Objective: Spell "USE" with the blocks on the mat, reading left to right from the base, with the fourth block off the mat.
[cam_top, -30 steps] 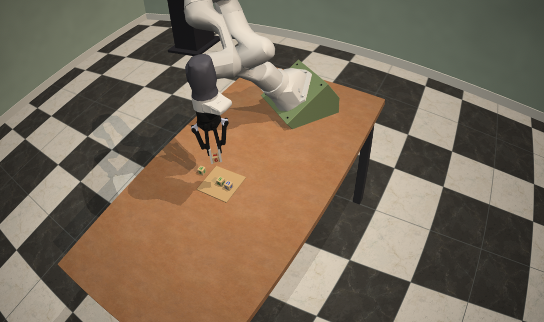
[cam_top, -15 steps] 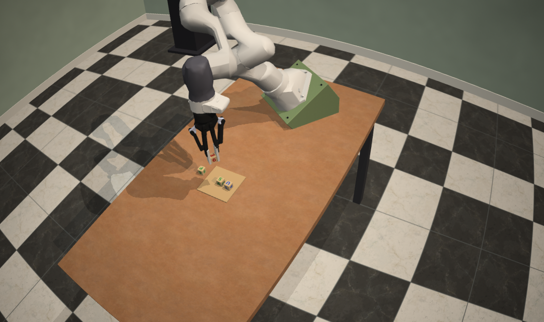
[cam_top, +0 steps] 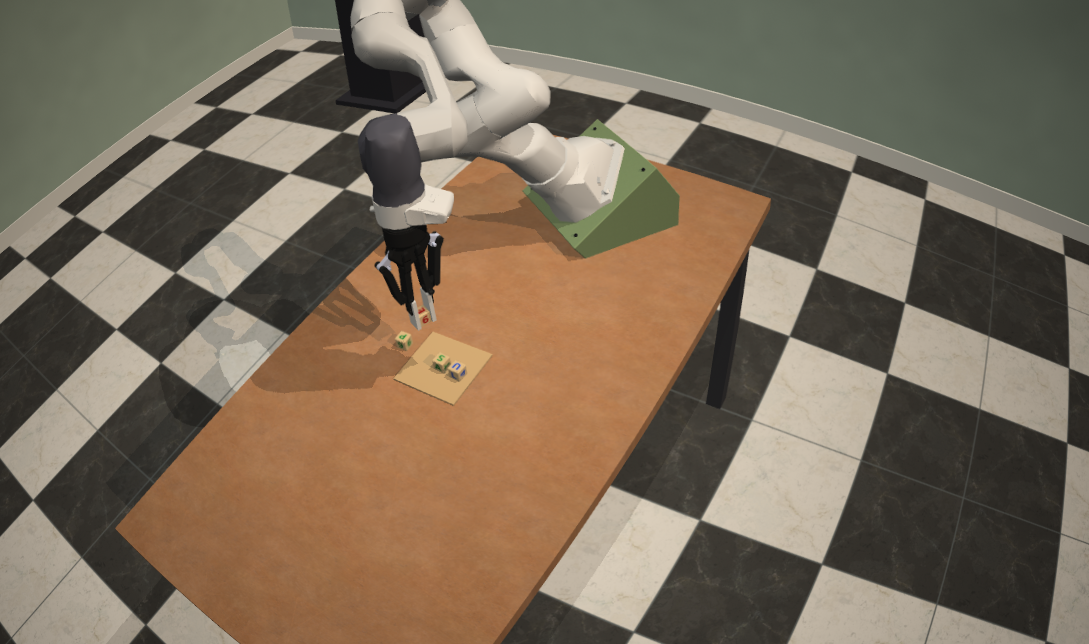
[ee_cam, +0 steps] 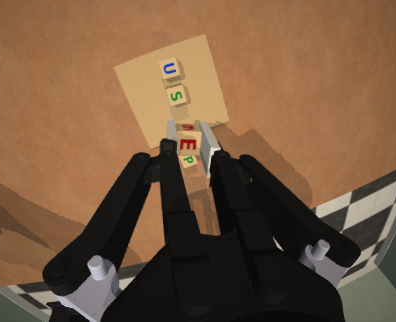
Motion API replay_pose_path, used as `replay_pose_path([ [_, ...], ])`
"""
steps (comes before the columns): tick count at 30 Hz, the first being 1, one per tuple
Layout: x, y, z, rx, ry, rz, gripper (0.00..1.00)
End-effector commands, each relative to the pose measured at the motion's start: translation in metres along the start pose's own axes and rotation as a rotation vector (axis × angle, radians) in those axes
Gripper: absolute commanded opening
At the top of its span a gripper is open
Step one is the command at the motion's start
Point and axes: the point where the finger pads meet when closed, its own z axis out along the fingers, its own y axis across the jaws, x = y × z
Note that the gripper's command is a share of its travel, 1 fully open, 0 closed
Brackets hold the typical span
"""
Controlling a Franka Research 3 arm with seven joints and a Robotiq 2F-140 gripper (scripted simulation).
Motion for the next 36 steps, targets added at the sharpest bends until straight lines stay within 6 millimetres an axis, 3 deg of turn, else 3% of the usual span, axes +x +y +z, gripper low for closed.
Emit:
replay_pose_path([
  [1, -0.006, 0.002, 0.002, -0.002, -0.010, -0.139, 0.13],
  [14, -0.016, 0.004, 0.009, 0.007, -0.013, -0.311, 0.13],
  [30, -0.016, 0.004, 0.010, 0.007, -0.013, -0.315, 0.13],
  [36, -0.016, 0.004, 0.021, 0.007, -0.013, -0.315, 0.13],
])
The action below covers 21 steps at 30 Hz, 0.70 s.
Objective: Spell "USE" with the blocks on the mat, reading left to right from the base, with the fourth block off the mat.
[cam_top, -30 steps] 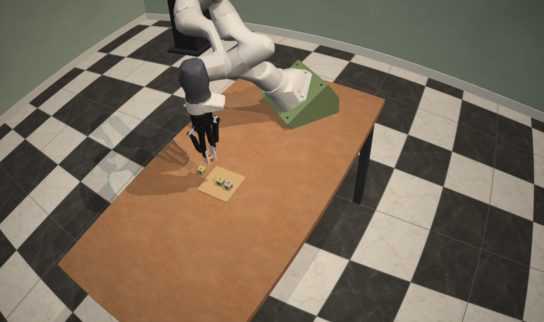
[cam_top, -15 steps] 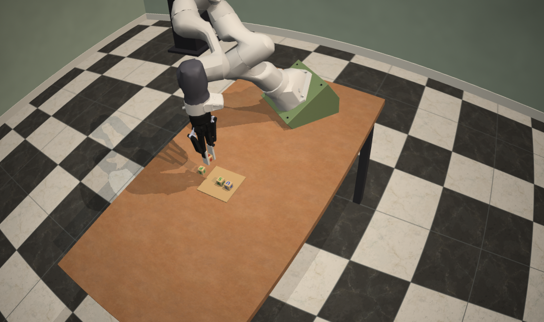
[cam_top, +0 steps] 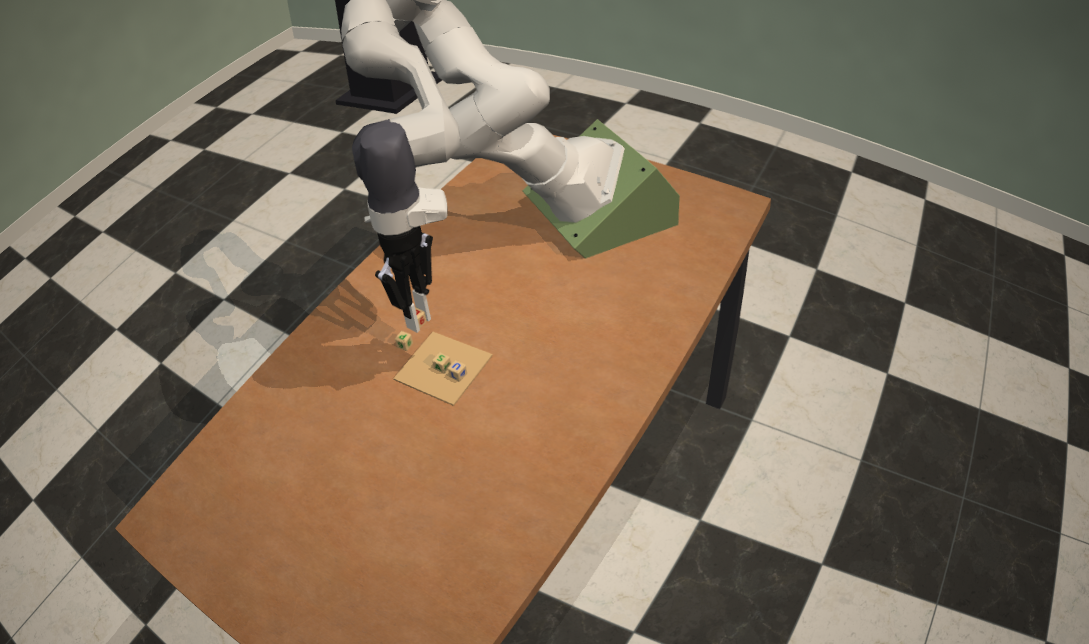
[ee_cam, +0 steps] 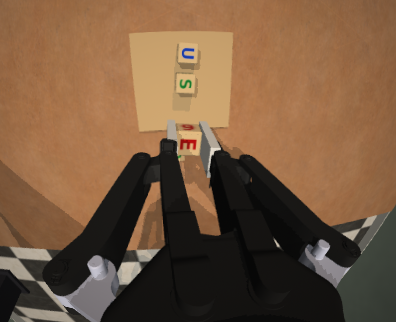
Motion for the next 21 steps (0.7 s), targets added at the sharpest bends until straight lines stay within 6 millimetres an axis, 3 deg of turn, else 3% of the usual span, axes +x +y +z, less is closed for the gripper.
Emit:
replay_pose_path([
  [1, 0.000, 0.001, 0.009, -0.004, 0.000, -0.013, 0.13],
  [21, 0.000, 0.001, 0.083, -0.004, 0.000, -0.013, 0.13],
])
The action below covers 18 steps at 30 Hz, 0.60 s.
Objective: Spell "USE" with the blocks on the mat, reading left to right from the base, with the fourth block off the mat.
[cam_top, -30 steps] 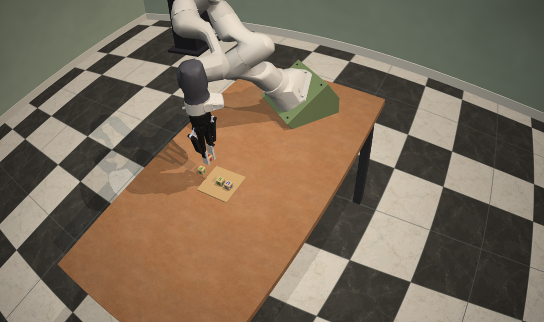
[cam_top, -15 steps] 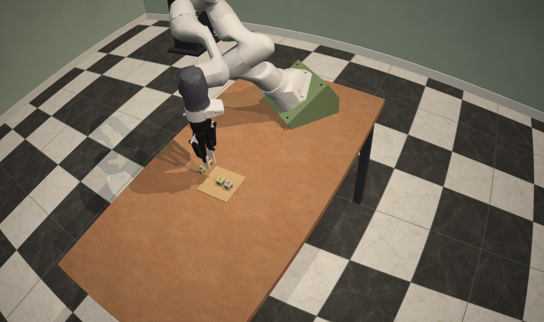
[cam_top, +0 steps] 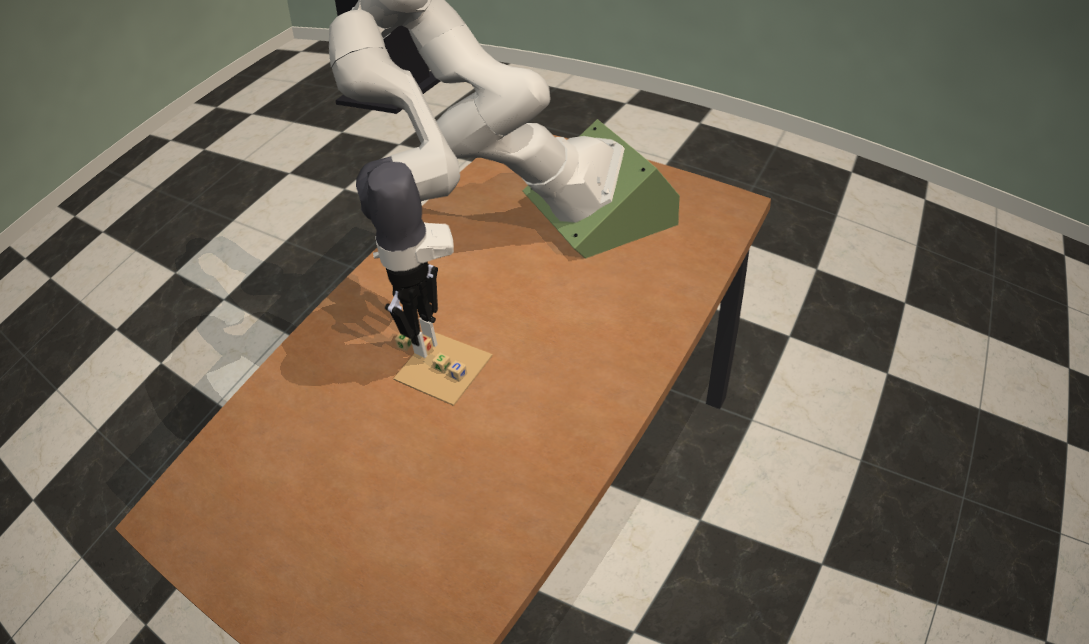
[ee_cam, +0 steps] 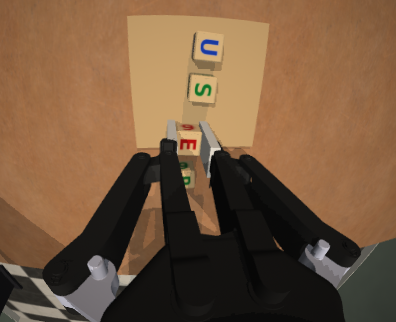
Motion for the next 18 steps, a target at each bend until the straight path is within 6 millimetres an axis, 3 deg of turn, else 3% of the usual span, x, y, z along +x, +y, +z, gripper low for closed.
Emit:
replay_pose_path([
  [1, 0.0054, 0.0088, 0.0053, -0.028, 0.019, 0.025, 0.13],
  [18, 0.0055, 0.0089, 0.0097, -0.028, 0.019, 0.025, 0.13],
])
